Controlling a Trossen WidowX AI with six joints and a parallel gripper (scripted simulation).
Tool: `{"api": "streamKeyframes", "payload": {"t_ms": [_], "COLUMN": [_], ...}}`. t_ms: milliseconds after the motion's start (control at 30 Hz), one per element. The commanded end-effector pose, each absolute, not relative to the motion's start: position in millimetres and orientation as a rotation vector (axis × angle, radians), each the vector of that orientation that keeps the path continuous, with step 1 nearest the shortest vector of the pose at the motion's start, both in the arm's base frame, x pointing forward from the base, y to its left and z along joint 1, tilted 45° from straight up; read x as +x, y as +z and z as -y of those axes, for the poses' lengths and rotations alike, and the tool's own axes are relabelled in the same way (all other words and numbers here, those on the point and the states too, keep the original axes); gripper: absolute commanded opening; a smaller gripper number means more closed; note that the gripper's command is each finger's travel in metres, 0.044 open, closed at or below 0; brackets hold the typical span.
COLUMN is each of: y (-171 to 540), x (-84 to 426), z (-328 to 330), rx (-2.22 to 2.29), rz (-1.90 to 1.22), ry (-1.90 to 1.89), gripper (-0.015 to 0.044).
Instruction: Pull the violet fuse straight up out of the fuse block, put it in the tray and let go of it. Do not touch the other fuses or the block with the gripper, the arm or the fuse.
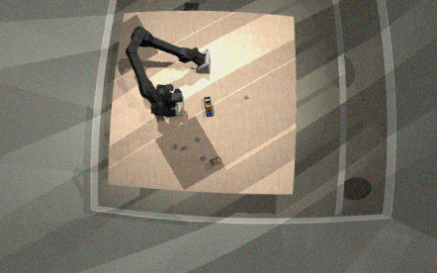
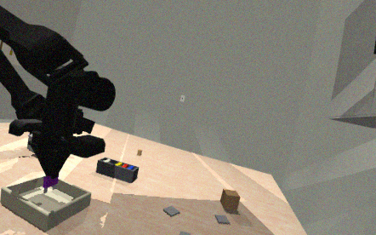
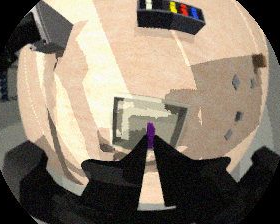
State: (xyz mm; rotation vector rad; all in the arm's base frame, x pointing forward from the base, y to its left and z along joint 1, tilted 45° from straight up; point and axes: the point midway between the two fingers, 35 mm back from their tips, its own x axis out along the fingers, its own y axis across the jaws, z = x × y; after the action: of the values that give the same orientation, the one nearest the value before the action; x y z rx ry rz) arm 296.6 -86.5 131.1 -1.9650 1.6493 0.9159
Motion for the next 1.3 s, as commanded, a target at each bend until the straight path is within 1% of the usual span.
{"api": "streamKeyframes", "payload": {"t_ms": [0, 400, 433, 600, 1267], "y": [129, 130, 132, 157, 156], "x": [296, 296, 296, 293, 293], "z": [90, 87, 86, 62, 62], "rx": [-1.969, -1.965, -1.965, -1.967, -1.968], "rz": [-1.655, -1.650, -1.650, -1.654, -1.650], "ry": [0.917, 0.916, 0.916, 0.919, 0.925], "gripper": [0.0000, 0.0315, 0.0330, 0.0330, 0.0330]}}
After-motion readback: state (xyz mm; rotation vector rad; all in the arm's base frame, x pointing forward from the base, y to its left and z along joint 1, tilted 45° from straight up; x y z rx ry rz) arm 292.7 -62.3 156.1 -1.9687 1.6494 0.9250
